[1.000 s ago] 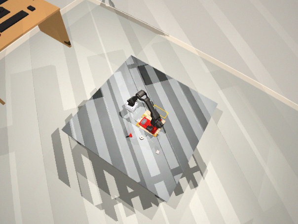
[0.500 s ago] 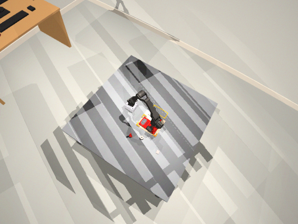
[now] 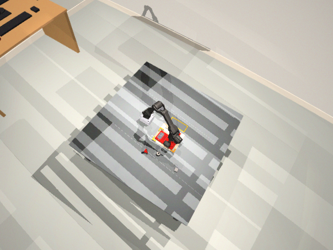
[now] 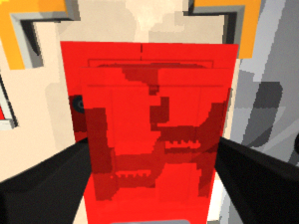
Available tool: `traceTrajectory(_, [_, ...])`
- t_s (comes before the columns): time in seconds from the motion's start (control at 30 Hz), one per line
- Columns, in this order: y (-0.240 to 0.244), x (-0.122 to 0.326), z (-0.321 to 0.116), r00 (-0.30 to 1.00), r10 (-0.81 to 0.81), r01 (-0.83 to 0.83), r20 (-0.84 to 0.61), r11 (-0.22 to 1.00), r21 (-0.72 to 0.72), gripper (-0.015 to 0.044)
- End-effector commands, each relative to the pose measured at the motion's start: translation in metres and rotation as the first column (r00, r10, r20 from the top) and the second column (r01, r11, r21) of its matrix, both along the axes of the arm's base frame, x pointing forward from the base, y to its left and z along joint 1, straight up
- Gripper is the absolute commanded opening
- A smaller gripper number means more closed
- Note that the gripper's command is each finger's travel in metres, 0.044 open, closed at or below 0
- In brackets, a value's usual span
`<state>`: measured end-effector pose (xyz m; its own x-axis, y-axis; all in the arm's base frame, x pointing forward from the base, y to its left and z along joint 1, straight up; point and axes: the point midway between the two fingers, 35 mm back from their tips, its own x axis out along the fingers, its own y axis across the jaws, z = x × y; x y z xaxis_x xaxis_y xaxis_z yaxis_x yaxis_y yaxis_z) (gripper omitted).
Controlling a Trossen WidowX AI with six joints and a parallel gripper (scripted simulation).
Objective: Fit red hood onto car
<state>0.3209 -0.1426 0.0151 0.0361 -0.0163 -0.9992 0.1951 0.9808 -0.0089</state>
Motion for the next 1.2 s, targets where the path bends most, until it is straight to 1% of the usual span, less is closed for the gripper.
traceTrajectory(0.0, [0.0, 0.0, 0.0, 1.0, 0.0, 0.0, 0.0, 1.0, 0.0, 0.0105])
traceTrajectory(0.43, [0.0, 0.0, 0.0, 1.0, 0.0, 0.0, 0.0, 1.0, 0.0, 0.044])
traceTrajectory(0.6, [0.0, 0.001, 0.009, 1.0, 0.0, 0.0, 0.0, 1.0, 0.0, 0.044])
traceTrajectory(0.8, [0.001, 0.0, 0.06, 1.0, 0.0, 0.0, -0.003, 1.0, -0.001, 0.044])
traceTrajectory(0.87, [0.001, -0.002, 0.07, 1.0, 0.0, 0.0, -0.004, 1.0, -0.001, 0.044])
traceTrajectory(1.17, [0.001, -0.002, 0.071, 1.0, 0.0, 0.0, -0.004, 1.0, -0.001, 0.044])
